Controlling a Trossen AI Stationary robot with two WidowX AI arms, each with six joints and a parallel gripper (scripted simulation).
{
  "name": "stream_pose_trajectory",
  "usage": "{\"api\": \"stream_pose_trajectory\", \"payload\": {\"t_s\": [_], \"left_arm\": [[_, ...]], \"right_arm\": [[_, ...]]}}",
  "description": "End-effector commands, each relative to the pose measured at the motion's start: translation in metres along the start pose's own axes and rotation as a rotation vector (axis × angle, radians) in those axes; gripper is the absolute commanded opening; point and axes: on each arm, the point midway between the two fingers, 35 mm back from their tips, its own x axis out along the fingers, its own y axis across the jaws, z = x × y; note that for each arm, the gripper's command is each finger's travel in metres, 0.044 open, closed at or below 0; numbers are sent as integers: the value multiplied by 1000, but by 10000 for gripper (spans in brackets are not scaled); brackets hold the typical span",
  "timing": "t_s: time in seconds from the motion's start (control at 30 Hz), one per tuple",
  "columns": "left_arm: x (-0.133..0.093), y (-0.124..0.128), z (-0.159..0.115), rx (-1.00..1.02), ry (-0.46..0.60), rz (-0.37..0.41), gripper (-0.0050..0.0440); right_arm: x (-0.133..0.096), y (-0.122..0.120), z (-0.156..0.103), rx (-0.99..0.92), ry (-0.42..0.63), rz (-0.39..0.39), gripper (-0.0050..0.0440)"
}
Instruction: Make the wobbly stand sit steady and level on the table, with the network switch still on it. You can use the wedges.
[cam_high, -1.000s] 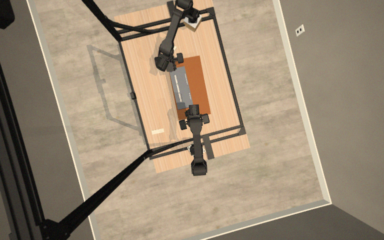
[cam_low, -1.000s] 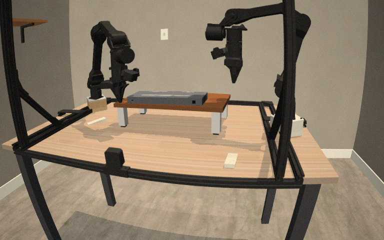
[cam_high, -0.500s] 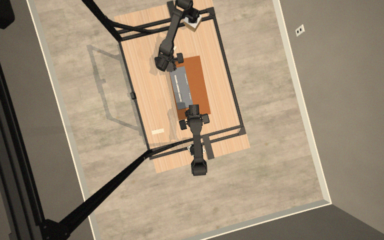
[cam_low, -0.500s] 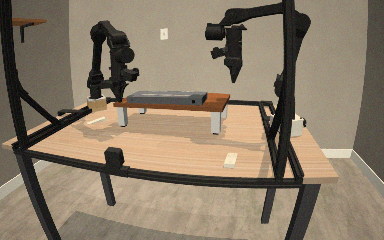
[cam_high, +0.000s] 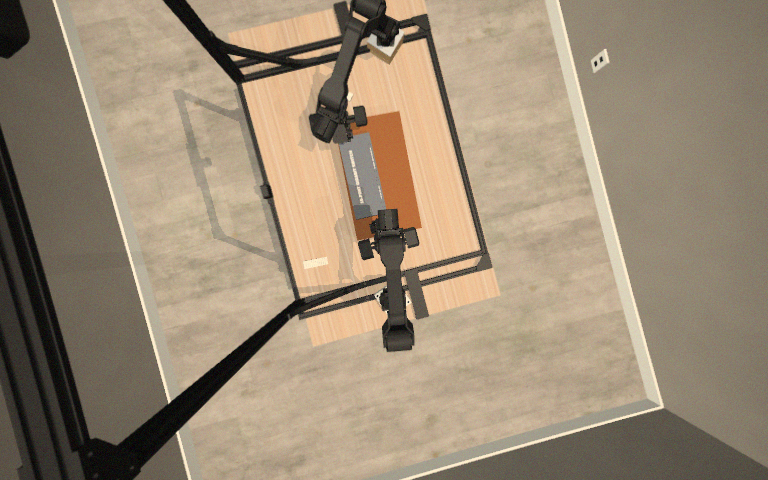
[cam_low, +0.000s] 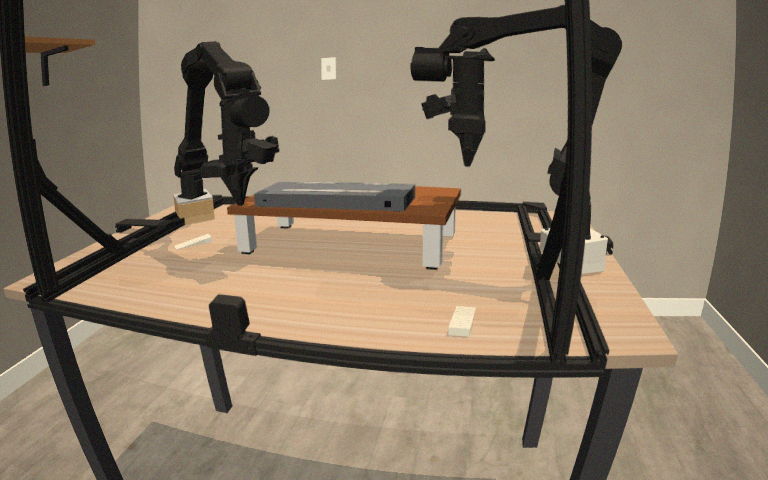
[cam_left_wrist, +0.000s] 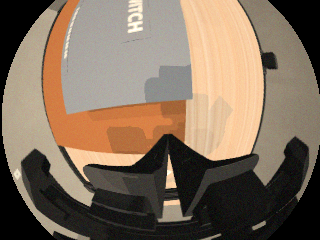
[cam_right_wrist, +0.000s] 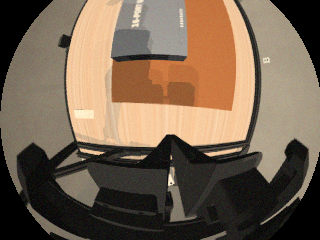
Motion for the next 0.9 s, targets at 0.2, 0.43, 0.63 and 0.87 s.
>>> {"api": "stream_pose_trajectory", "payload": {"t_s": [0.2, 0.43, 0.63, 0.87], "left_arm": [[10, 1, -2, -6, 13, 7, 0], [-60, 1, -1, 0, 0, 0, 0], [-60, 1, -1, 0, 0, 0, 0], [-60, 1, -1, 0, 0, 0, 0]], "right_arm": [[0, 0, 0, 0, 0, 0, 0], [0, 0, 0, 0, 0, 0, 0], [0, 0, 0, 0, 0, 0, 0], [0, 0, 0, 0, 0, 0, 0]]}}
